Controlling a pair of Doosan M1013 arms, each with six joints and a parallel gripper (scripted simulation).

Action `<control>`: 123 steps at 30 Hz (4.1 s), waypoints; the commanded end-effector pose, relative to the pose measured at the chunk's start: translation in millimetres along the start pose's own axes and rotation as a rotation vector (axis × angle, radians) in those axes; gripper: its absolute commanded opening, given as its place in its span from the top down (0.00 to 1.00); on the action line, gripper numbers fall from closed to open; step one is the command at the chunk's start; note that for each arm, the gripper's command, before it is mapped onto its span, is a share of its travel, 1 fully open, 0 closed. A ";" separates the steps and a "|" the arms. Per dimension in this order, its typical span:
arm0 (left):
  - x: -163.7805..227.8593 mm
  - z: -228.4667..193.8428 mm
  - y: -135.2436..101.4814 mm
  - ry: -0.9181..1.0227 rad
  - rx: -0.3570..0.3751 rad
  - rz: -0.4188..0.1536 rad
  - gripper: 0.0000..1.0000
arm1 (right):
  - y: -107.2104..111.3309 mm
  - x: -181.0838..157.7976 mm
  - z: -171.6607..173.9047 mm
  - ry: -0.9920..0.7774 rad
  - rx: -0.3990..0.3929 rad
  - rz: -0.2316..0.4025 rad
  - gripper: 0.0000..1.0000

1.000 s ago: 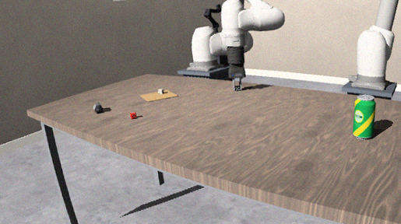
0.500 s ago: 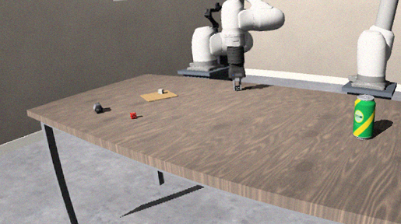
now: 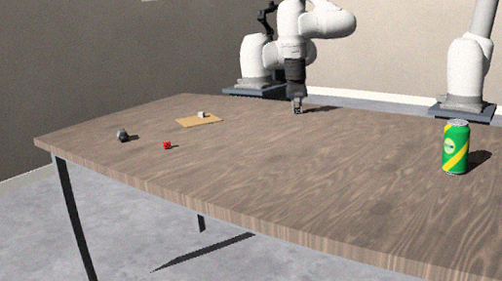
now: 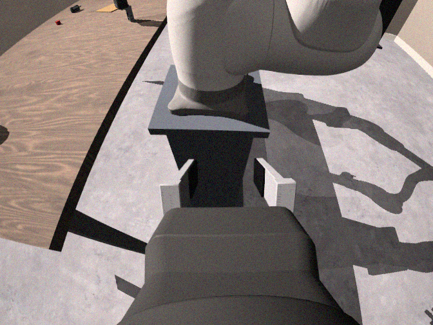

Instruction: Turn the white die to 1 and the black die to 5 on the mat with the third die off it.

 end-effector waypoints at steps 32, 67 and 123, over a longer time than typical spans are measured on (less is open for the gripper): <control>0.1 -0.1 0.5 0.000 -0.001 0.000 0.00 | 100.8 0.1 0.2 0.000 -0.001 0.000 0.60; 0.1 -0.1 0.5 0.000 -0.001 0.000 0.00 | 88.6 -0.2 -3.7 0.749 -0.205 0.068 0.60; 0.1 -0.1 0.5 0.000 -0.001 0.000 0.00 | 42.1 -24.2 -31.5 0.674 -1.056 0.332 0.60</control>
Point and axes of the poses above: on each arm, the point where the finger pads meet when closed, its own y axis back along the fingers, its own x axis across the jaws, z = x × y, the point moved 4 cm from there along y, back along the fingers, and after that the axes turned 4 degrees about y, right-handed, at the moved point
